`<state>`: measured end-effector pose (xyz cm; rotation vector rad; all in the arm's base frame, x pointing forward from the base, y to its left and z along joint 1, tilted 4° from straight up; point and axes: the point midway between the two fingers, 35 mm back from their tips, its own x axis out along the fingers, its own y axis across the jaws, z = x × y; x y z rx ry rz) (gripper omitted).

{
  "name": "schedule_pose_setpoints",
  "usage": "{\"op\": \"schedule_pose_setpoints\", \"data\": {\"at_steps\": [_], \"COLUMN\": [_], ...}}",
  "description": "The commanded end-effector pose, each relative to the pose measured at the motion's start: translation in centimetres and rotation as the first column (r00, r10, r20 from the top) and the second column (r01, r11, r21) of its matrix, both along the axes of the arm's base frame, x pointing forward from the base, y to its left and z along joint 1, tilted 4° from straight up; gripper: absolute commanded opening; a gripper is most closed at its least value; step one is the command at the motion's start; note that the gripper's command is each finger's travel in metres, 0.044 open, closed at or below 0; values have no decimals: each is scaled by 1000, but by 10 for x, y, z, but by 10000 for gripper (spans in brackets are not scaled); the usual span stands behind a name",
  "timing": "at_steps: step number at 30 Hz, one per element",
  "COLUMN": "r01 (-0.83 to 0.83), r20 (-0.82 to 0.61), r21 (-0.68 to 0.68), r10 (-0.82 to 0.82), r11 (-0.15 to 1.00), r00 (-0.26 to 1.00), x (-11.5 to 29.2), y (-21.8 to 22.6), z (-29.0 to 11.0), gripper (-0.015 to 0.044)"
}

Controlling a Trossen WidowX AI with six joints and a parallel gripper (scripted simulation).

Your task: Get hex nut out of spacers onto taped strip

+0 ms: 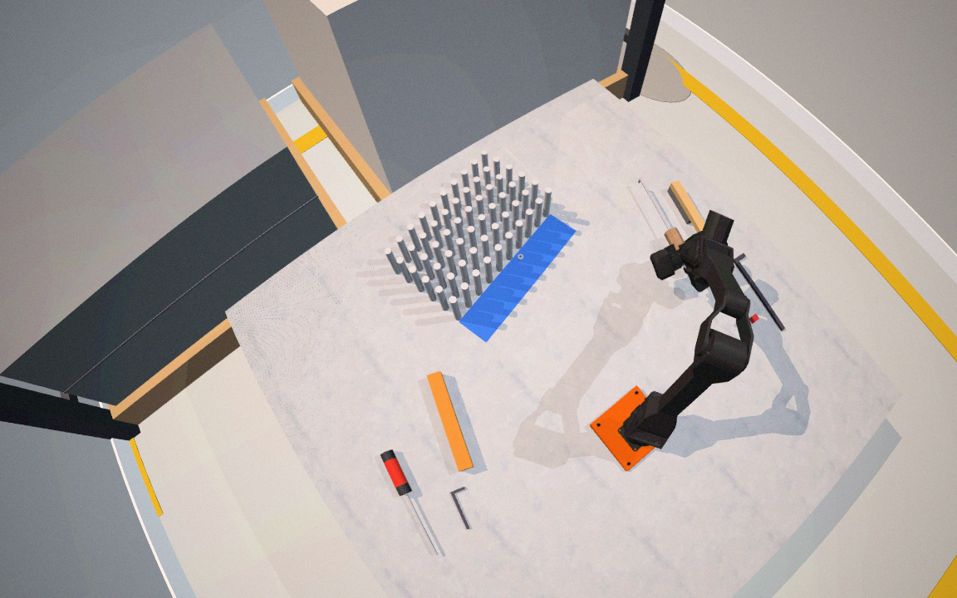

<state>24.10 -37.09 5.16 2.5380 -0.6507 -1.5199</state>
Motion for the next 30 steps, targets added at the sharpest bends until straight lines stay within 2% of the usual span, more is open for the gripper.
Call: {"op": "schedule_pose_setpoints", "data": {"at_steps": [1,25,30], "r01": [-5,-5,0], "r20": [5,4,0], "r21": [-4,-3,0], "r10": [5,5,0], "r11": [1000,1000,1000], "r00": [1000,1000,1000], "x": [0,-3,-4], "y": [0,4,4], "z": [-3,-23,-21], "gripper": [0,0,131]}}
